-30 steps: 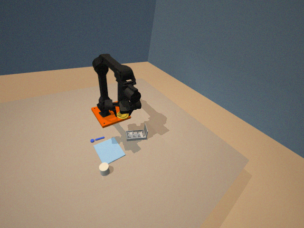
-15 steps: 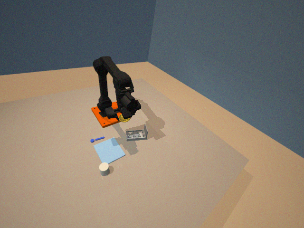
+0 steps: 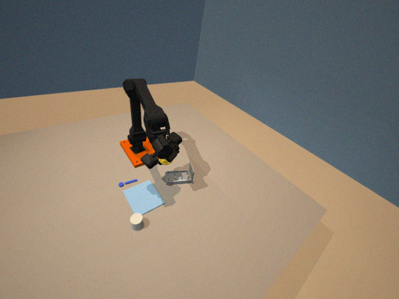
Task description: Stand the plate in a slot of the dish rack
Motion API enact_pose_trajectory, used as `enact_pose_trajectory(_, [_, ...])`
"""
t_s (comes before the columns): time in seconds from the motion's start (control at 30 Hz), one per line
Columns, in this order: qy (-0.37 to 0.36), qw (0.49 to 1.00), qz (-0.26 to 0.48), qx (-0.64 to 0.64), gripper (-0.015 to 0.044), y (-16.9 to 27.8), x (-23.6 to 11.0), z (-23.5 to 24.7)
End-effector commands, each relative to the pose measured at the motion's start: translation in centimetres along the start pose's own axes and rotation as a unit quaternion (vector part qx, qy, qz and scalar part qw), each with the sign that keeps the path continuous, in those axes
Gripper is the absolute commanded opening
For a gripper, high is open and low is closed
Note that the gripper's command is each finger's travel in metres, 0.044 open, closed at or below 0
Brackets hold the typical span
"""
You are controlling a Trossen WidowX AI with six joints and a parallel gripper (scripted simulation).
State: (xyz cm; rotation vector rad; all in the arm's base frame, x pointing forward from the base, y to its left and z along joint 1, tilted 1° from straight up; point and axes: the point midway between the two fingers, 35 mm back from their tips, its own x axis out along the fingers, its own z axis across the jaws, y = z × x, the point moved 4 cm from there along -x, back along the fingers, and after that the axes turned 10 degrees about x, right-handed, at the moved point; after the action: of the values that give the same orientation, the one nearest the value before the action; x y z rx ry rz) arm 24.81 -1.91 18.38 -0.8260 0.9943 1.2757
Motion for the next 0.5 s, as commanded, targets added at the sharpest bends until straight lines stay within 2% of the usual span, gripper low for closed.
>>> enact_pose_trajectory(0.0, [-0.032, 0.999, -0.001, -0.044, 0.0000, -0.1, 0.8, -0.3])
enact_pose_trajectory(0.47, [-0.133, 0.971, -0.042, -0.195, 0.0000, -0.3, 3.0, -1.4])
